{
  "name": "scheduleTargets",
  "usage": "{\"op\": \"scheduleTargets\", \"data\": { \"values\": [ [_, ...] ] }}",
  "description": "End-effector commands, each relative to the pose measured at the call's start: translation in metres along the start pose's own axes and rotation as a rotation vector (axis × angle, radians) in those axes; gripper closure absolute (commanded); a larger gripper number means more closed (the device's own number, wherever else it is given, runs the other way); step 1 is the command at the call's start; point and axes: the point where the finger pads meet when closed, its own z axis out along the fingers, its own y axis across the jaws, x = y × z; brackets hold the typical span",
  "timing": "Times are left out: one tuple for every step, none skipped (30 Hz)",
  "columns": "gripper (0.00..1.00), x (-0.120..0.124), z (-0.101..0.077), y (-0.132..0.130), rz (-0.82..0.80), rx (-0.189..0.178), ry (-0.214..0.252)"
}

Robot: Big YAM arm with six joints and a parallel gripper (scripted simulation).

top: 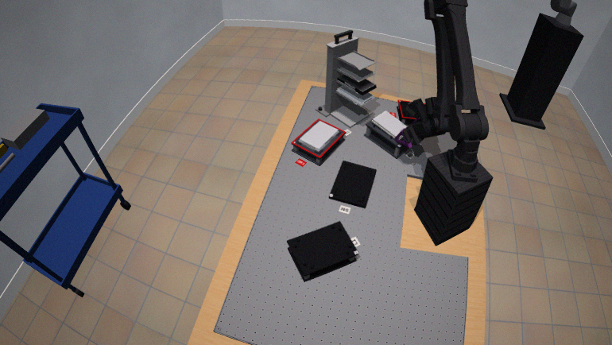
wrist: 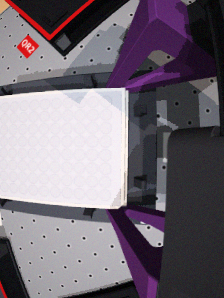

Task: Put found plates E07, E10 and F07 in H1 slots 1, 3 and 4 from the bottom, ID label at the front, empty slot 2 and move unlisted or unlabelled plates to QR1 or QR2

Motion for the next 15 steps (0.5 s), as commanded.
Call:
{"op": "scheduleTargets", "data": {
  "values": [
    [0.14,-0.0021,-0.0007,0.0002,-0.003,0.002,-0.007],
    [0.07,-0.0021,-0.0007,0.0002,-0.003,0.002,-0.007],
    [0.07,-0.0021,-0.0007,0.0002,-0.003,0.002,-0.007],
    [0.07,-0.0021,-0.0007,0.0002,-0.003,0.002,-0.007],
    [0.07,-0.0021,-0.0007,0.0002,-0.003,0.002,-0.007],
    [0.07,-0.0021,-0.0007,0.0002,-0.003,0.002,-0.007],
    [0.07,-0.0021,-0.0007,0.0002,-0.003,0.002,-0.007],
    [0.07,-0.0021,-0.0007,0.0002,-0.003,0.002,-0.007],
    [0.07,-0.0021,-0.0007,0.0002,-0.003,0.002,-0.007],
    [0.07,-0.0021,-0.0007,0.0002,-0.003,0.002,-0.007],
    [0.07,-0.0021,-0.0007,0.0002,-0.003,0.002,-0.007],
    [0.07,-0.0021,-0.0007,0.0002,-0.003,0.002,-0.007],
    [0.07,-0.0021,-0.0007,0.0002,-0.003,0.002,-0.007],
    [0.07,-0.0021,-0.0007,0.0002,-0.003,0.002,-0.007],
    [0.07,-0.0021,-0.0007,0.0002,-0.003,0.002,-0.007]
  ]
}}
